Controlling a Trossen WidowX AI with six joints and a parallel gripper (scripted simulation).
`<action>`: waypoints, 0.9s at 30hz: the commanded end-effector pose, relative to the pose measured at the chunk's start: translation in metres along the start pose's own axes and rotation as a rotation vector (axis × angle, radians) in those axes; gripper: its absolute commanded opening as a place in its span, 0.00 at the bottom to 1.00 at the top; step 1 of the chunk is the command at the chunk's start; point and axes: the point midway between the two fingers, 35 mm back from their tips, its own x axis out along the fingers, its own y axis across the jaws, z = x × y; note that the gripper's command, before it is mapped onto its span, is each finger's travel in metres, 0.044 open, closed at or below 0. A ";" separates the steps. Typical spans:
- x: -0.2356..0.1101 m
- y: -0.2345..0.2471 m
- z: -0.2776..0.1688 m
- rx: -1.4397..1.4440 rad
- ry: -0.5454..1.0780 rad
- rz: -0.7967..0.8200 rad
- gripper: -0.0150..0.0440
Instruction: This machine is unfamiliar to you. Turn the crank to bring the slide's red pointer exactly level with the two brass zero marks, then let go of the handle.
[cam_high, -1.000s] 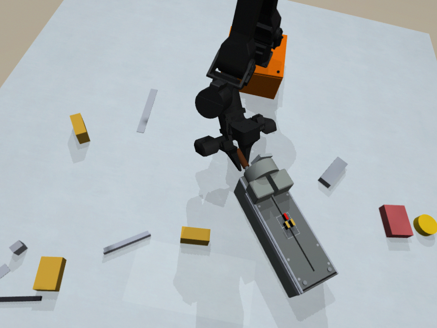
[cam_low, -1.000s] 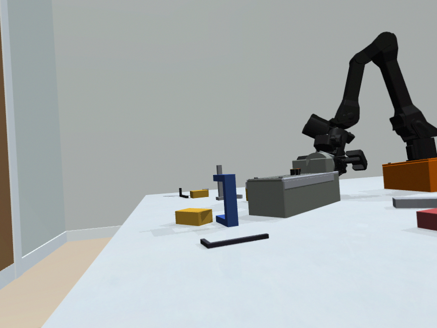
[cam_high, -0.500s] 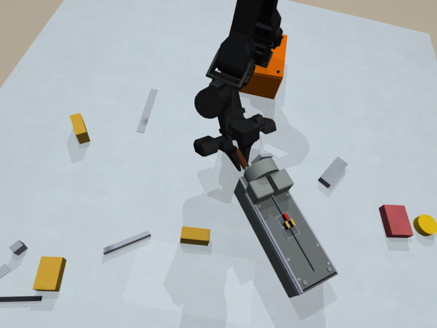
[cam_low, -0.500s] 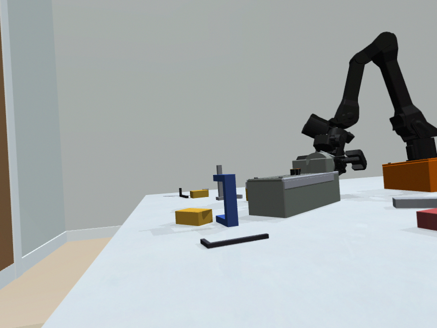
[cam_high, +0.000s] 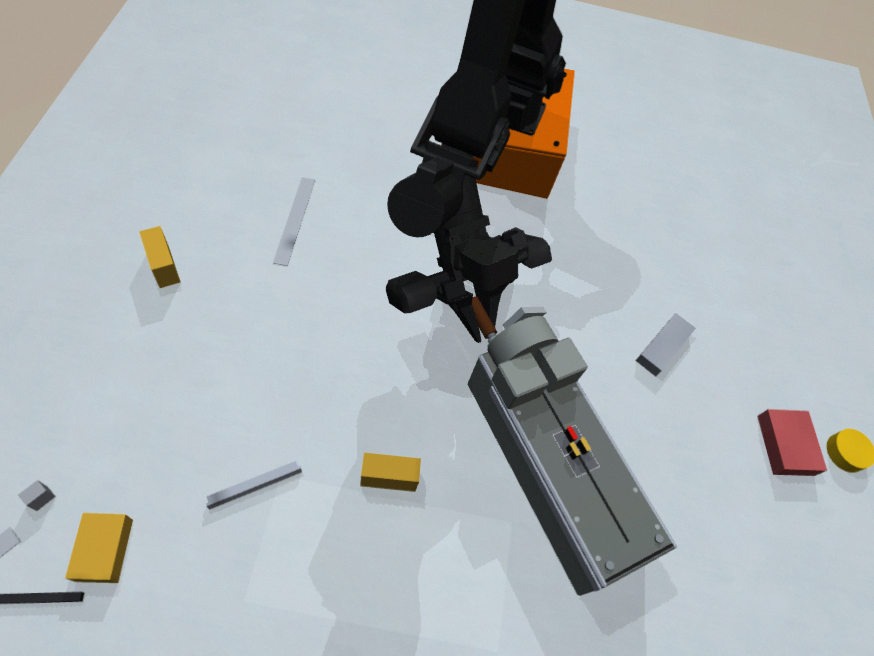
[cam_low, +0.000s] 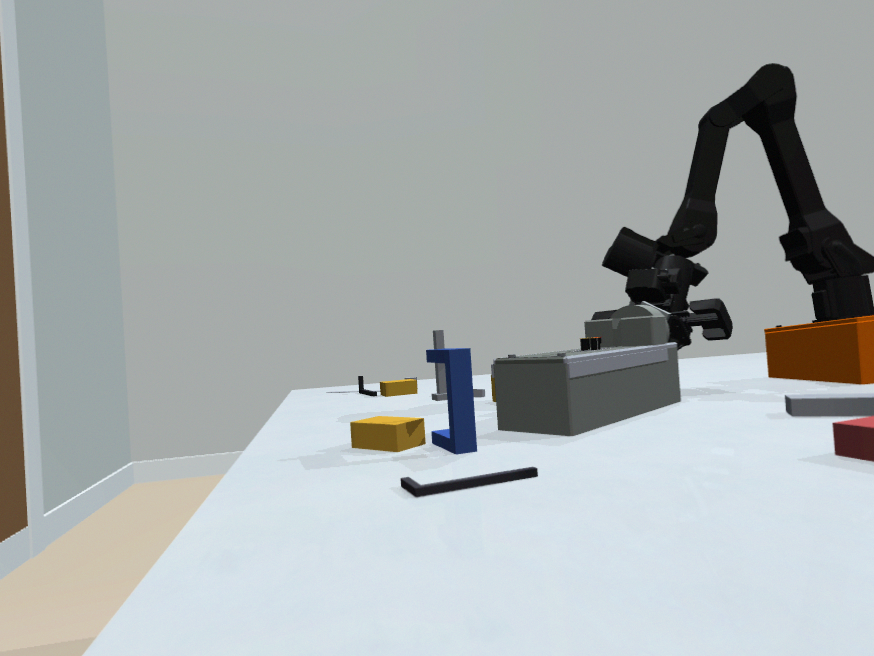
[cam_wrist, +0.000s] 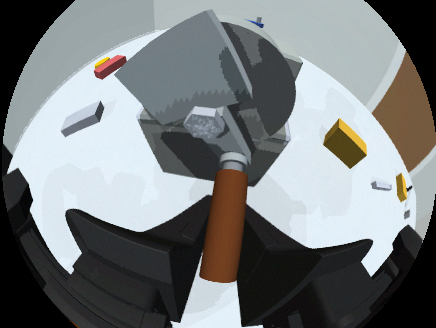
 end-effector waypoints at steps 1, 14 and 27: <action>-0.004 -0.008 0.003 -0.008 -0.009 -0.025 0.25; -0.005 -0.009 0.004 -0.008 -0.009 -0.025 0.25; -0.008 -0.011 0.007 -0.008 -0.009 -0.025 0.25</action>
